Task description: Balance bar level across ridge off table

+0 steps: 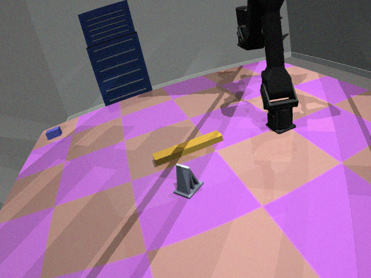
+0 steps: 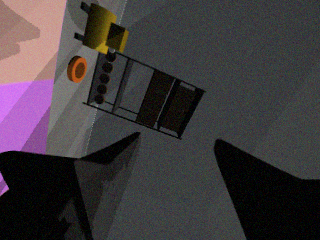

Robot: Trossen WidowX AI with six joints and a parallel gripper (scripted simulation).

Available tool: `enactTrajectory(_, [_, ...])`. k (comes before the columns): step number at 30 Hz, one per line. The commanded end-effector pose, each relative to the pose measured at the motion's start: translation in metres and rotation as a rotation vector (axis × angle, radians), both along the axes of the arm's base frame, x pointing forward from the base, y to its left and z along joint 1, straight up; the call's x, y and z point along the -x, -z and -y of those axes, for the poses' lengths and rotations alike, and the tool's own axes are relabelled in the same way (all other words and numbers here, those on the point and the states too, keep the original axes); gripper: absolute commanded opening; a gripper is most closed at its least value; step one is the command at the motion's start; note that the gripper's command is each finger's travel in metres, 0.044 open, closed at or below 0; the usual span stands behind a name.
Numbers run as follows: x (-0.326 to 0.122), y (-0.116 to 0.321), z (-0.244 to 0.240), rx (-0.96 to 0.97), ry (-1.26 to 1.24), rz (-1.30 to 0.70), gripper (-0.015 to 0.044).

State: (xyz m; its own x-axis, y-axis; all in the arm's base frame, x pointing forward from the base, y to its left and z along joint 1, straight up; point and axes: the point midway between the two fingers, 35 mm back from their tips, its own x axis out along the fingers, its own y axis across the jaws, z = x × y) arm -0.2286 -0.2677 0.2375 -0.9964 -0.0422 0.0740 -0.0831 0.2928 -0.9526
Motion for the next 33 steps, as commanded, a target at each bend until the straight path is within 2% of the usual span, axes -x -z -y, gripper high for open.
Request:
enactTrajectory(1, [-0.013, -0.002, 0.020, 0.004, -0.096, 0.001, 0.0315])
enactTrajectory(14, [-0.074, 0.009, 0.086, -0.008, -0.426, 0.058, 0.0315])
enactTrajectory(33, [-0.204, 0.037, 0.145, -0.027, -0.877, 0.276, 0.0315])
